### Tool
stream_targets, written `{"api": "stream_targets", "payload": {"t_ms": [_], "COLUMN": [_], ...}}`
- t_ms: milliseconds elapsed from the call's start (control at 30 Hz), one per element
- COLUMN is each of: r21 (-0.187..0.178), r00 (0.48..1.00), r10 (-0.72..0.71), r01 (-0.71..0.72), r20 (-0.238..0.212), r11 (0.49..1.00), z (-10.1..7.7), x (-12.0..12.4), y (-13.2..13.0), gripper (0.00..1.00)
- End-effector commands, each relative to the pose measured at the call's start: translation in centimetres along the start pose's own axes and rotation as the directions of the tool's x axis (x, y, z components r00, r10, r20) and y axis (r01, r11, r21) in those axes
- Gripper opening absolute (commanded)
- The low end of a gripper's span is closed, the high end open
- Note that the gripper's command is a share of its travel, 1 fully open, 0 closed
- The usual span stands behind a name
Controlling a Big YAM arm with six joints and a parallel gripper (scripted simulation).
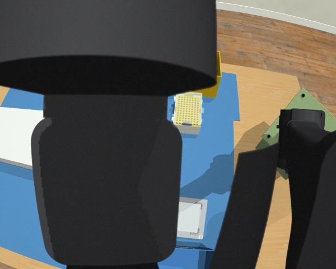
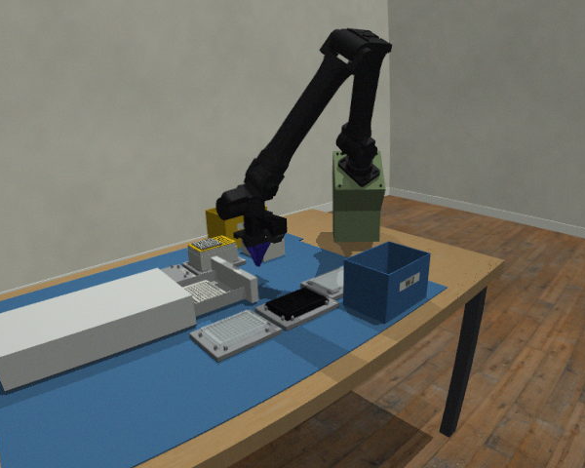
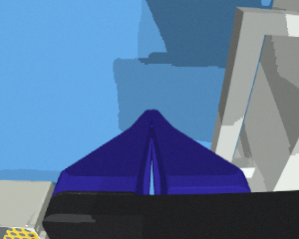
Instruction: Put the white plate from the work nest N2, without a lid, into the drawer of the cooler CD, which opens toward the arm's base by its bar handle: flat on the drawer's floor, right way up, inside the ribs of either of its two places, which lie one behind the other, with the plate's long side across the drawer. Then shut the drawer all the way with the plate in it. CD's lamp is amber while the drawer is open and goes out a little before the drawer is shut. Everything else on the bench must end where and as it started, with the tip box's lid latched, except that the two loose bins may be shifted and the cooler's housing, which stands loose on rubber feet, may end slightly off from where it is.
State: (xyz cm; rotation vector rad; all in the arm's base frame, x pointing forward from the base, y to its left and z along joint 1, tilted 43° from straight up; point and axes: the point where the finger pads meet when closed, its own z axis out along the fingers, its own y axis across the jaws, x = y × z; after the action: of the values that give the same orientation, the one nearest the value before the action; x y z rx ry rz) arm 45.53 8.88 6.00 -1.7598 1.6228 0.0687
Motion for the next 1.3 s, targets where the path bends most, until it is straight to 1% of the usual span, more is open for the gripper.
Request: {"api": "stream_targets", "payload": {"t_ms": [0, 33, 67, 100, 133, 467, 533, 733, 1267], "r21": [0.013, 0.013, 0.037, 0.02, 0.015, 0.021, 0.048, 0.038, 0.038], "r00": [1.0, 1.0, 1.0, 1.0, 1.0, 1.0, 1.0, 1.0, 1.0], "r10": [0.003, 0.003, -0.001, 0.003, 0.002, 0.0, -0.011, -0.002, -0.002], "r01": [-0.003, -0.003, 0.001, -0.003, -0.002, -0.001, 0.011, 0.002, 0.002], "r20": [0.006, 0.006, 0.003, 0.004, 0.006, 0.006, 0.007, 0.005, 0.005], "r11": [1.0, 1.0, 0.999, 1.0, 1.0, 1.0, 0.999, 0.999, 0.999], "z": [0.3, 0.3, -0.4, 0.4, 0.8, 2.0, 1.1, 1.0, 1.0], "x": [-0.5, -0.5, -0.5, -0.4, -0.5, -0.5, -0.9, -0.7, -0.8], "y": [-0.7, -0.7, -1.5, -1.0, -0.9, -1.2, -2.1, -1.8, -1.8], "gripper": [0.0, 0.0, 0.0, 0.0, 0.0, 0.0, 0.0, 0.0, 0.0]}}
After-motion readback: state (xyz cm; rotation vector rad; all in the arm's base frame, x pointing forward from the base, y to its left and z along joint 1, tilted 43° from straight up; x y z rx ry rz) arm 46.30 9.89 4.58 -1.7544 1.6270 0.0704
